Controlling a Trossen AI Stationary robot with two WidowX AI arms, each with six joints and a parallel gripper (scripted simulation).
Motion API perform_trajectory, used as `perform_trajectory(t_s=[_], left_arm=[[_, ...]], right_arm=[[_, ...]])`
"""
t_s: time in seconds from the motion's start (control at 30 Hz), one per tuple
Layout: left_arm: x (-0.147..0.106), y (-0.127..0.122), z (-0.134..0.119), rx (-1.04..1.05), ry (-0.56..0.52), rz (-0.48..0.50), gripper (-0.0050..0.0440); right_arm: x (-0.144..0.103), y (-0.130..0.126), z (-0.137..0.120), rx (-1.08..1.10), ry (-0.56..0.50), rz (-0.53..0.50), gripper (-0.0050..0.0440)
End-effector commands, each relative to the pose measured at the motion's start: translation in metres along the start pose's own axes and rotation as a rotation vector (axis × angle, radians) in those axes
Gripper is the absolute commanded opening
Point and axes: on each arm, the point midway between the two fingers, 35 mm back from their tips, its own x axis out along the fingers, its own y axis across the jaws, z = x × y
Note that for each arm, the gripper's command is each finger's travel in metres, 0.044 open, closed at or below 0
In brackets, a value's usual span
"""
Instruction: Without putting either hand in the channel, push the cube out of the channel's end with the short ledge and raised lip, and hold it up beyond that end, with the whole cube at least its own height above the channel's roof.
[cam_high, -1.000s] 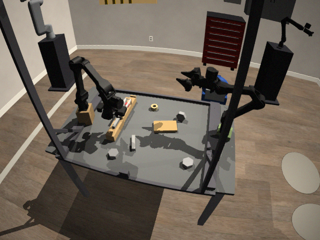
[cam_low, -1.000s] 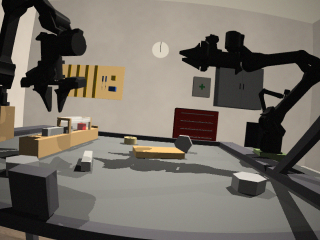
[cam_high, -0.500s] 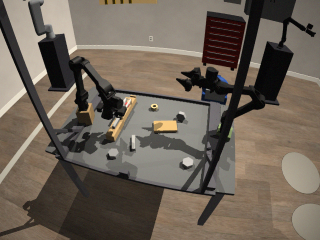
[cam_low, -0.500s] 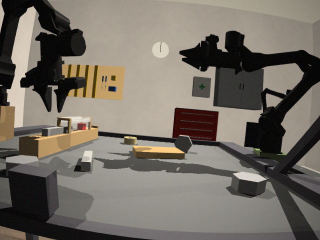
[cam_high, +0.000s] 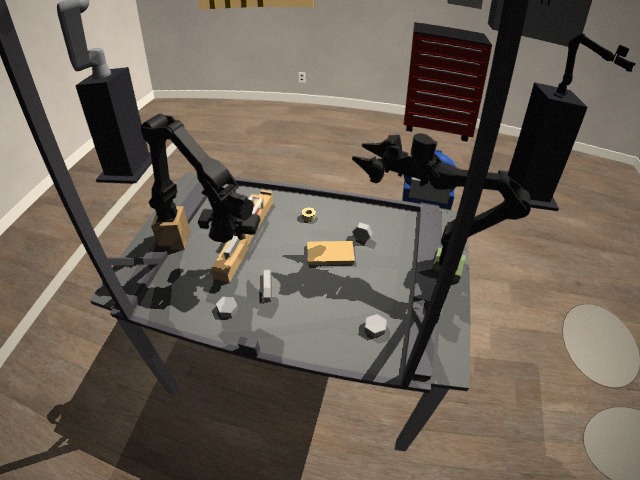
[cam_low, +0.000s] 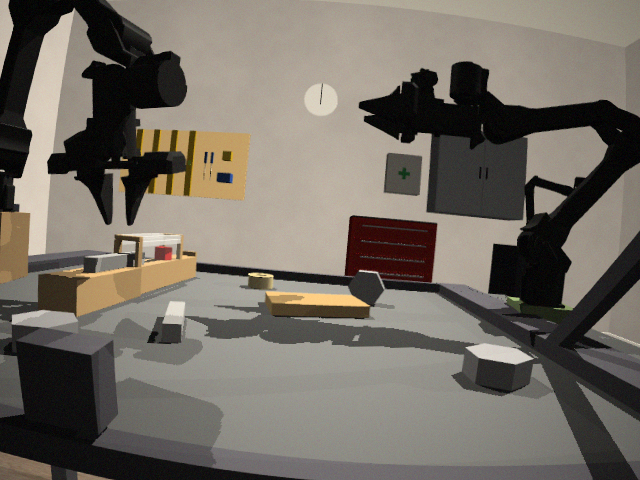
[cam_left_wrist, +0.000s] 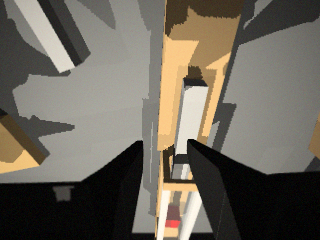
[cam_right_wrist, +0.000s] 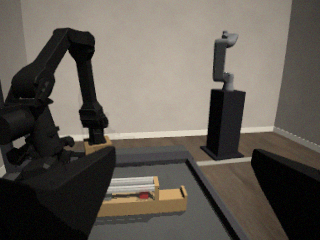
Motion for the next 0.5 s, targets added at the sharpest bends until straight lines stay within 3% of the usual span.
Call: perform_trajectory(t_s=[0.0,0.47], left_arm=[[0.000,0.031,0.017,-0.065,-0.045,0.003,0.0150],[0.021,0.094,0.061,-0.222,-0.147,-0.039,0.0150]], right_arm=[[-0.001,0.000,0.007,0.000,-0.017,0.000,0.0400],[-0.001,0.000,0.007,0.000,-0.017,0.000,0.0400]])
